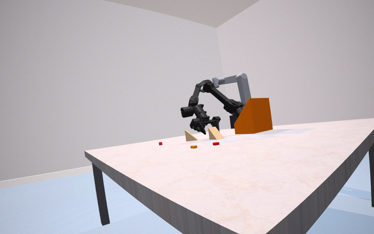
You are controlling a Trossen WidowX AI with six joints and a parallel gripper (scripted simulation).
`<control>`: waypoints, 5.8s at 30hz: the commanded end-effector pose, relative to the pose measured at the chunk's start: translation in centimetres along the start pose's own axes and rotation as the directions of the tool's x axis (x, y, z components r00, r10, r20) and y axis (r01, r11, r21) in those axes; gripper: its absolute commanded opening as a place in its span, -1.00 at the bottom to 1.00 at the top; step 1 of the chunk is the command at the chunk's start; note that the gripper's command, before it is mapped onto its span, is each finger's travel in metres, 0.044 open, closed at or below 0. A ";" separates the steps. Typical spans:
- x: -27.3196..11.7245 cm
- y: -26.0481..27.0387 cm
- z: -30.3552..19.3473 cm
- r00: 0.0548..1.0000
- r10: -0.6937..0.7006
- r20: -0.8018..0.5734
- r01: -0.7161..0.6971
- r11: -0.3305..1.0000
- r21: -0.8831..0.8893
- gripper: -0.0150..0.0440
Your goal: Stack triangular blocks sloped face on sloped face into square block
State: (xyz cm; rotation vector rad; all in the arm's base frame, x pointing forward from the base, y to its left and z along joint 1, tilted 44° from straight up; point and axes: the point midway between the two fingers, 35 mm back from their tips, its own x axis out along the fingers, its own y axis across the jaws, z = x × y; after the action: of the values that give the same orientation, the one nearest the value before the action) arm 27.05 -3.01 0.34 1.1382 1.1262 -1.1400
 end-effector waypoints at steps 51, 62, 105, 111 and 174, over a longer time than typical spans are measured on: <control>2.4 -0.6 -2.4 0.961 -0.010 0.275 0.010 1.000 0.003 -0.49; 2.6 -0.6 -4.5 0.847 -0.009 0.532 0.009 1.000 0.003 -0.49; 5.0 -0.6 -8.7 0.341 -0.011 0.940 0.003 1.000 0.010 0.84; 5.0 -0.6 -8.7 0.341 -0.011 0.940 0.003 1.000 0.010 1.00; 8.7 -0.5 -7.1 0.995 0.000 -0.096 0.001 1.000 0.009 1.00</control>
State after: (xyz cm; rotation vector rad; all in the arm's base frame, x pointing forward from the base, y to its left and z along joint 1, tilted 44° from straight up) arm 26.71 3.31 -8.70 1.2068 1.1958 -1.1077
